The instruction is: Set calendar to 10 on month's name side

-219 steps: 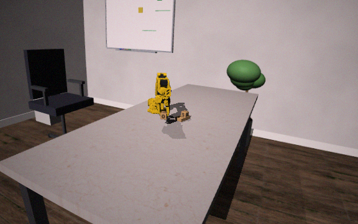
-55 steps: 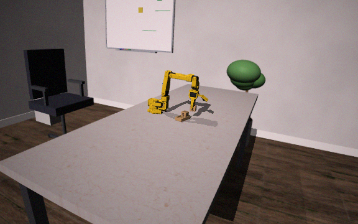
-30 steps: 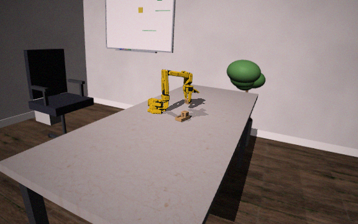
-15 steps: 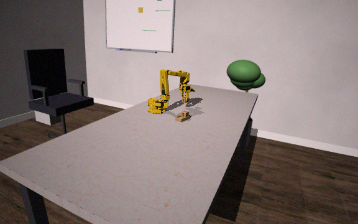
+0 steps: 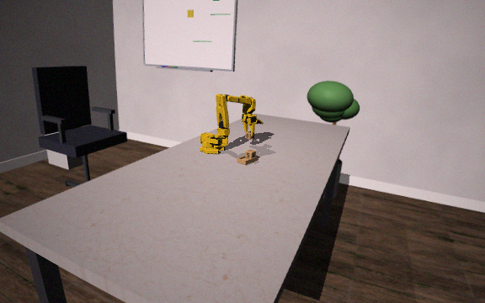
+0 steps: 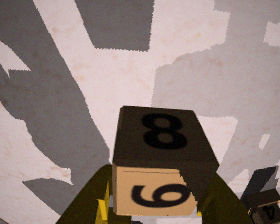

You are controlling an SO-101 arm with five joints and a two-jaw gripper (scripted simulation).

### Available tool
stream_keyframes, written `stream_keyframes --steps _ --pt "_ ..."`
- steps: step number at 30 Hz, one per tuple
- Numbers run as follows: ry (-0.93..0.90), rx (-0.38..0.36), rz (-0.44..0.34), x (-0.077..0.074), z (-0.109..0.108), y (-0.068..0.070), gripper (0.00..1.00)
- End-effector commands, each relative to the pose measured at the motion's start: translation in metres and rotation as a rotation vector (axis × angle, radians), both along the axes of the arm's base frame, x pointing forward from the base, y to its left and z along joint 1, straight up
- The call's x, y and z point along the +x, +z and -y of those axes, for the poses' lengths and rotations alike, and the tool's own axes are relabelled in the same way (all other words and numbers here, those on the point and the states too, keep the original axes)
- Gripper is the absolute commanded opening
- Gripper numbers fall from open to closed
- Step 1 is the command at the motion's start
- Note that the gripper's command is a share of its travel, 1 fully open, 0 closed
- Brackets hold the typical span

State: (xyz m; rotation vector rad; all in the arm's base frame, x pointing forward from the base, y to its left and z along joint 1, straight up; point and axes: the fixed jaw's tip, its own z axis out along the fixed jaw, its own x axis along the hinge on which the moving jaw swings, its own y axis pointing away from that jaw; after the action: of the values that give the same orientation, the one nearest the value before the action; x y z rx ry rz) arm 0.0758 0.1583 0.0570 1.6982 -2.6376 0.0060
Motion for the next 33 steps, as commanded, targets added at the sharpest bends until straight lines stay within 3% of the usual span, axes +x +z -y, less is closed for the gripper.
stream_keyframes --steps 1,33 --pt "-0.005 0.047 0.024 0.0006 -0.0042 0.0066 0.0" --pt "-0.005 0.047 0.023 0.0008 -0.0046 -0.002 0.0"
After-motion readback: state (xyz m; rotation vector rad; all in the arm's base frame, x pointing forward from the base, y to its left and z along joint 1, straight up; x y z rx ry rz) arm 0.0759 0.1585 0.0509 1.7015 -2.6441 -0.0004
